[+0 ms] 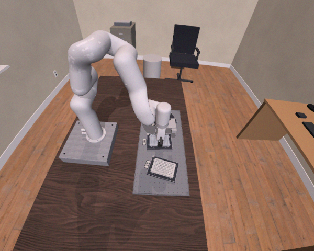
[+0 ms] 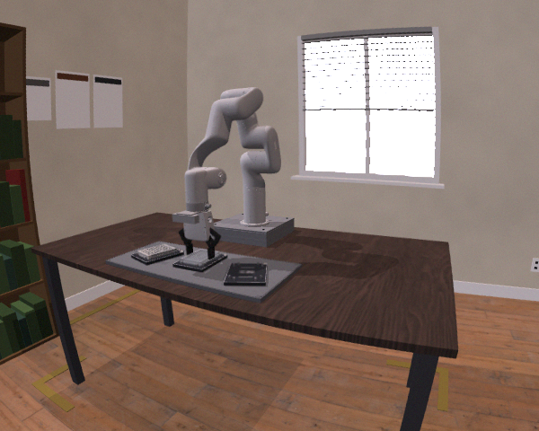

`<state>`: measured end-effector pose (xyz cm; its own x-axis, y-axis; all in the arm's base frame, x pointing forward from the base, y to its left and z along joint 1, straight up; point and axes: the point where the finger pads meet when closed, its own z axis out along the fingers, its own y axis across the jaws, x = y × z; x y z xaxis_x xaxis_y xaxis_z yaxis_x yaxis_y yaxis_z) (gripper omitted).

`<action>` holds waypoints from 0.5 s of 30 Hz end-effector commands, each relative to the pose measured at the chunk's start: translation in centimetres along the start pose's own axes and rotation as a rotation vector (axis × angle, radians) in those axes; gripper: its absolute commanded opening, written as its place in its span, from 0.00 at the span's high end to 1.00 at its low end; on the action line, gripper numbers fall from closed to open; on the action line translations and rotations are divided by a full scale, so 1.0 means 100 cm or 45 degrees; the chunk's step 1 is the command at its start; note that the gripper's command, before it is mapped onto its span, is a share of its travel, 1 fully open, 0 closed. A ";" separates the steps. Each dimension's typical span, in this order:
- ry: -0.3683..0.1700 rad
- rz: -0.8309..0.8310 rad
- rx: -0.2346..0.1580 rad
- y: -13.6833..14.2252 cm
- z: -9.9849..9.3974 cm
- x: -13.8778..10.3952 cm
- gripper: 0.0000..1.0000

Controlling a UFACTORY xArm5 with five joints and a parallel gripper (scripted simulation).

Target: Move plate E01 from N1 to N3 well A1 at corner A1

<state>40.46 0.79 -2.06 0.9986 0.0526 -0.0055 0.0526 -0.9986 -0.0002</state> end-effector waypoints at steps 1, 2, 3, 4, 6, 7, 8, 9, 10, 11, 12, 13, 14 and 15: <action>0.004 0.000 -0.005 0.000 -0.001 0.001 1.00; 0.004 0.000 -0.005 0.000 -0.001 0.001 1.00; 0.004 0.000 -0.005 0.000 -0.001 0.001 1.00; 0.004 0.000 -0.005 0.000 0.000 0.001 0.00; 0.004 0.000 -0.005 0.000 0.000 0.001 0.00; 0.004 0.000 -0.005 0.000 0.000 0.001 0.00; 0.004 0.000 -0.005 0.000 0.000 0.001 0.00; 0.004 0.000 -0.005 0.000 0.000 0.001 0.00; 0.004 0.000 -0.005 0.000 0.000 0.001 0.00; 0.004 0.000 -0.005 0.000 0.000 0.001 0.00; 0.004 0.000 -0.005 0.000 0.000 0.001 0.00; 0.004 0.000 -0.005 0.000 0.000 0.001 0.00; 0.004 0.000 -0.005 0.000 0.000 0.001 0.00; 0.004 0.000 -0.005 0.000 0.000 0.001 0.00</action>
<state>40.46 0.79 -2.13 0.9986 0.0526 -0.0054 0.0526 -0.9986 -0.0002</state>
